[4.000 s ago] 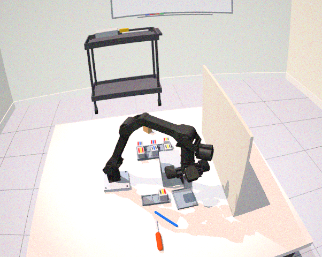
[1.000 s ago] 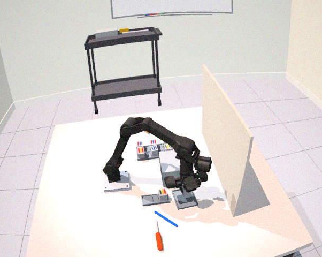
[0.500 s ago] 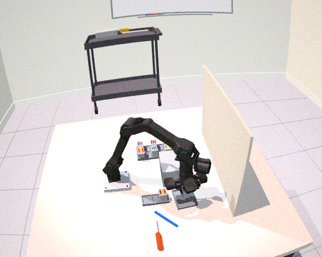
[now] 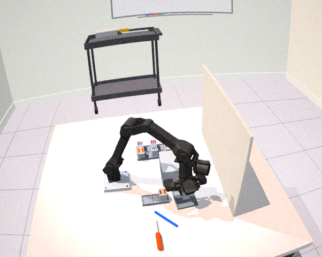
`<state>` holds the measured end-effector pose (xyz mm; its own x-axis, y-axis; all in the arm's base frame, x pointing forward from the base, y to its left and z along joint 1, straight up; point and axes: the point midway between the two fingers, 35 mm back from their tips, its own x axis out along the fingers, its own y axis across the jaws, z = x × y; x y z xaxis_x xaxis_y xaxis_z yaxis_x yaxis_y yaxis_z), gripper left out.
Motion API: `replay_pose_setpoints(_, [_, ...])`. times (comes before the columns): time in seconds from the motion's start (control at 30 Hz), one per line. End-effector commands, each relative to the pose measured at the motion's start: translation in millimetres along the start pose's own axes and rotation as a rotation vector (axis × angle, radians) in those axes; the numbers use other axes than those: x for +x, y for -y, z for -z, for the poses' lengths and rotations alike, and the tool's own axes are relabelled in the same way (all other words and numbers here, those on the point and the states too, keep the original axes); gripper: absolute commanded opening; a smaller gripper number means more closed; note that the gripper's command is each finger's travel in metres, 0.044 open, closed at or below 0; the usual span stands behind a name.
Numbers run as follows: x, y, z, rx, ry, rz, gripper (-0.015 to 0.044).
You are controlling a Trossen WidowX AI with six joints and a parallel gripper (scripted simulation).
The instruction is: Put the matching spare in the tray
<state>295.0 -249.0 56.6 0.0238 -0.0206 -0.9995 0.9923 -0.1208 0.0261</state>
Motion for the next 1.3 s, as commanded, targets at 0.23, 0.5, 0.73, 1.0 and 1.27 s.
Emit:
replay_pose_setpoints(0.23, [7.5, 1.3, 1.3, 0.004, -0.002, -0.001, 0.0])
replay_pose_setpoints(0.5, [5.9, 1.3, 0.9, 0.0, 0.0, 0.0, 0.0184])
replay_pose_setpoints(0.73, [5.9, 1.3, 0.9, 0.0, 0.0, 0.0, 0.0367])
replay_pose_setpoints(1.0, [-46.8, -2.7, -1.7, 0.002, -0.001, -0.001, 0.044])
replay_pose_setpoints(1.27, [-100.3, 1.8, 1.4, 0.004, -0.002, -0.001, 0.044])
